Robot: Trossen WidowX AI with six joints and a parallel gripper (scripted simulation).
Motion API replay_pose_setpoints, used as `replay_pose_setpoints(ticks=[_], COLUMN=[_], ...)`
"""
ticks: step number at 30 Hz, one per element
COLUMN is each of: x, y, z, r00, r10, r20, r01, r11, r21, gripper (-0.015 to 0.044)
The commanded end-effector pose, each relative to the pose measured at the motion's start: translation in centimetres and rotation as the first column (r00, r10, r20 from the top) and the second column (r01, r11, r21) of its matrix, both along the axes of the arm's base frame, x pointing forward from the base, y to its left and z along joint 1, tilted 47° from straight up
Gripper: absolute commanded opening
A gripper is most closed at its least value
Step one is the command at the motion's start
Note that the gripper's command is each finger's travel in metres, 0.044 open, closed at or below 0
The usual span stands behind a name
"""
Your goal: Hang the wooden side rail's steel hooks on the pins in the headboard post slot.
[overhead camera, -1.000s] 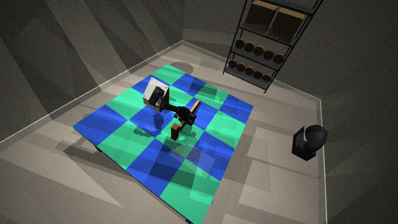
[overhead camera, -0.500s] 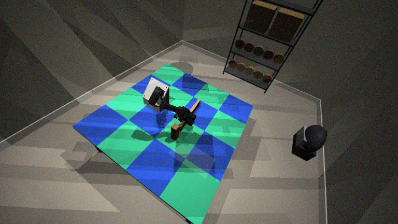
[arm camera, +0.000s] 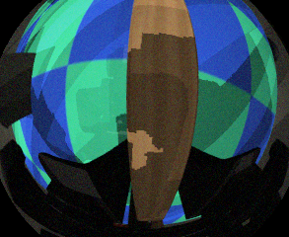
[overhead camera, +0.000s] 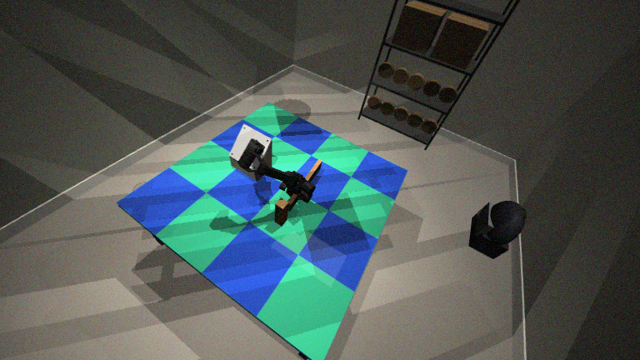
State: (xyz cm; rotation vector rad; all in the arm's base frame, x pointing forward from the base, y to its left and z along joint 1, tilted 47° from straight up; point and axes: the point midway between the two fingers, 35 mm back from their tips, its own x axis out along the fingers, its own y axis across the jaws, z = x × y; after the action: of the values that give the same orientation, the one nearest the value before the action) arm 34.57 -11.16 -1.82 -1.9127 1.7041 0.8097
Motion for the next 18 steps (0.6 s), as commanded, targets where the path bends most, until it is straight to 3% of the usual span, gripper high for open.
replay_pose_setpoints(ticks=[1, 18], x=[0.25, 0.24], y=[0.16, -0.05], z=[0.54, 0.61], r00=[1.000, 1.000], r10=[0.008, 0.008], r20=[0.009, 0.009], r01=[-0.008, -0.008], r11=[1.000, 1.000], r21=[-0.001, -0.002], gripper=[0.0000, 0.0000])
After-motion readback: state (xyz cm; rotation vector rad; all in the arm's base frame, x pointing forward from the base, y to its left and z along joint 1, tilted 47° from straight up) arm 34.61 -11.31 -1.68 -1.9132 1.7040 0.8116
